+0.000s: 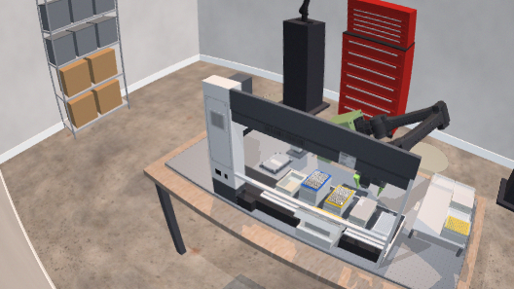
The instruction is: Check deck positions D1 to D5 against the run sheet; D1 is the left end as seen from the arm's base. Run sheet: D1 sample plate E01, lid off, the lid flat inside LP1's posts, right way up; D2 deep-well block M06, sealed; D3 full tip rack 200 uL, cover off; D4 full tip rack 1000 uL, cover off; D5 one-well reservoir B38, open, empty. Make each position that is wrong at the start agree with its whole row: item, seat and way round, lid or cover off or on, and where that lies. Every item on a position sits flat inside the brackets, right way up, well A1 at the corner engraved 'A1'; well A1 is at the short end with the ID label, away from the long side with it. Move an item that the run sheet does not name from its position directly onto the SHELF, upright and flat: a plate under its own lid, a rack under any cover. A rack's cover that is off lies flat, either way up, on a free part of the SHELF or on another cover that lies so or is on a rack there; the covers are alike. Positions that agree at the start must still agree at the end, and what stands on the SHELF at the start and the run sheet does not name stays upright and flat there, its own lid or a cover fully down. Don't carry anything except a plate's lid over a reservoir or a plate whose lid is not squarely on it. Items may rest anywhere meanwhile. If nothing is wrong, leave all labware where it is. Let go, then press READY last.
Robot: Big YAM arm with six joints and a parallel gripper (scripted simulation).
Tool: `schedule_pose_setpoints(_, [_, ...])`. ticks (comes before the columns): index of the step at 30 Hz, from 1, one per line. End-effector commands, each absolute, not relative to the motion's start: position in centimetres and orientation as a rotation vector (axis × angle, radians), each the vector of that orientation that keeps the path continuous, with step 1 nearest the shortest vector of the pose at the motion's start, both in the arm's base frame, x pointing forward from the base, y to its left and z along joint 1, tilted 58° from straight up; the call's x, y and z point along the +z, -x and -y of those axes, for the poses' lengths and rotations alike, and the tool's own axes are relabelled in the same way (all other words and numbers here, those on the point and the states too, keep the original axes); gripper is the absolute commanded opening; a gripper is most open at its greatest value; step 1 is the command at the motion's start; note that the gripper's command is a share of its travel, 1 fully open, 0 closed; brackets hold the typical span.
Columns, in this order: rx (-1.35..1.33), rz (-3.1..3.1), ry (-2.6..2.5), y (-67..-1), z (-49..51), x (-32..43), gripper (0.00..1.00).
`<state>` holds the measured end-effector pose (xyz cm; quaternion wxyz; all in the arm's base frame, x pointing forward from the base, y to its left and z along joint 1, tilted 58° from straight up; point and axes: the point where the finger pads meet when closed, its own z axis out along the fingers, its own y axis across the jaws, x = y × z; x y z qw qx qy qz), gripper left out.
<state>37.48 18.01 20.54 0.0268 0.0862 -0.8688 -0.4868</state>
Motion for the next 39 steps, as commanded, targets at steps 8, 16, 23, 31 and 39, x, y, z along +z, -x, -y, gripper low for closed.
schedule_pose_setpoints(8, [-1.516, 2.707, -0.252, -38.2, -17.5, 21.6, 1.00])
schedule_pose_setpoints(16, [-1.516, 2.707, -0.252, -38.2, -17.5, 21.6, 1.00])
schedule_pose_setpoints(23, [-1.516, 2.707, -0.252, -38.2, -17.5, 21.6, 1.00])
schedule_pose_setpoints(31, [-1.522, 2.707, -0.280, -37.7, -19.6, 25.0, 1.00])
schedule_pose_setpoints(39, [-1.521, 2.707, -0.280, -37.2, -21.1, 27.6, 1.00])
